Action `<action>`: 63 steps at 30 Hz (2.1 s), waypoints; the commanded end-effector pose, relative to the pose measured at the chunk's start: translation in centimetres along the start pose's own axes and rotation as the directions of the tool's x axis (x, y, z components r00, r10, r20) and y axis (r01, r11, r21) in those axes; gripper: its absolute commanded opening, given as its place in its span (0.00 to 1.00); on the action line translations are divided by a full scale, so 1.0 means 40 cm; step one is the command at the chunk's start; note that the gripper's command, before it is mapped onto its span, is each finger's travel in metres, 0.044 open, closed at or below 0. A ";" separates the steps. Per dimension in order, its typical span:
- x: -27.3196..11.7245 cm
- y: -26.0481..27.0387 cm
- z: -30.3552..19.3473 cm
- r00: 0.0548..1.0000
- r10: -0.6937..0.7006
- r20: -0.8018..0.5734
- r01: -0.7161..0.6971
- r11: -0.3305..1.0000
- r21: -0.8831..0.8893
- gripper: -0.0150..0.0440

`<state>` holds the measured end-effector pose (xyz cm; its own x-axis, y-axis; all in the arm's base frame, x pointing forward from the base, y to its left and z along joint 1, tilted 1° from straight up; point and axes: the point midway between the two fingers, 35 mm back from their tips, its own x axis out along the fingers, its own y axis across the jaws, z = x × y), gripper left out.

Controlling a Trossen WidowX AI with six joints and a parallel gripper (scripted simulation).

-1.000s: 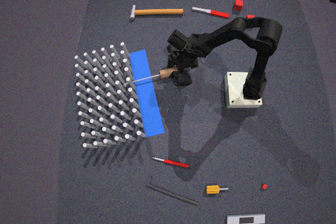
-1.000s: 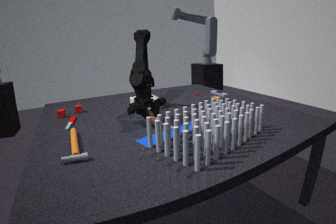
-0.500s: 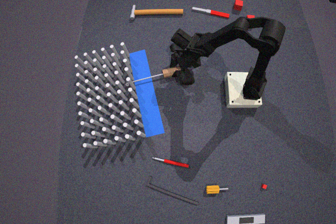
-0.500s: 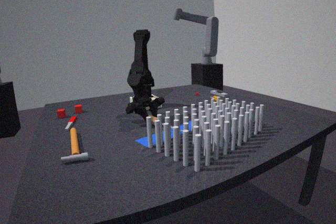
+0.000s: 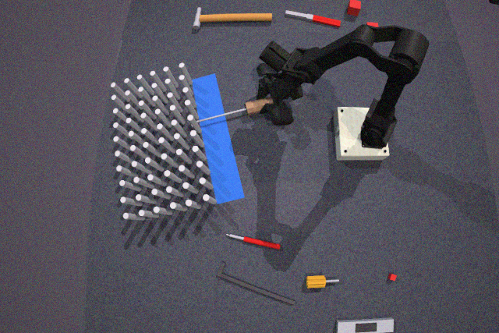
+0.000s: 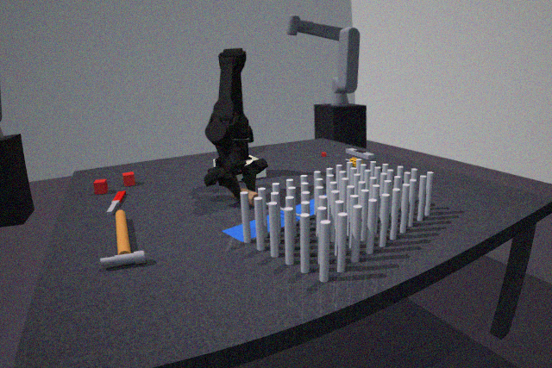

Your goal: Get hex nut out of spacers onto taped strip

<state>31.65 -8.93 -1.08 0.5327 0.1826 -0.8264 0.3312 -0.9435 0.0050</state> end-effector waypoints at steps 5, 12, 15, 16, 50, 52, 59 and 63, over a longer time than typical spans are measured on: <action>-0.013 -0.004 0.017 1.000 -0.004 0.000 0.004 1.000 -0.002 0.25; -0.021 -0.004 0.029 1.000 -0.004 0.000 0.004 1.000 -0.002 0.25; -0.024 -0.004 0.035 1.000 -0.004 0.000 0.004 1.000 -0.002 0.25; -0.025 -0.004 0.037 1.000 -0.004 0.000 0.004 1.000 -0.002 0.25; -0.062 -0.001 0.049 1.000 -0.004 0.001 0.004 1.000 -0.003 0.25; -0.065 0.000 0.046 1.000 -0.004 0.001 0.004 1.000 -0.003 0.25; -0.076 0.003 0.034 1.000 -0.003 0.001 0.003 1.000 -0.003 0.25; -0.082 0.005 0.028 1.000 -0.002 0.000 0.002 1.000 -0.002 0.25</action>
<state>28.53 -9.71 0.10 0.5147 0.1920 -0.8356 0.3347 -0.9423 -0.0103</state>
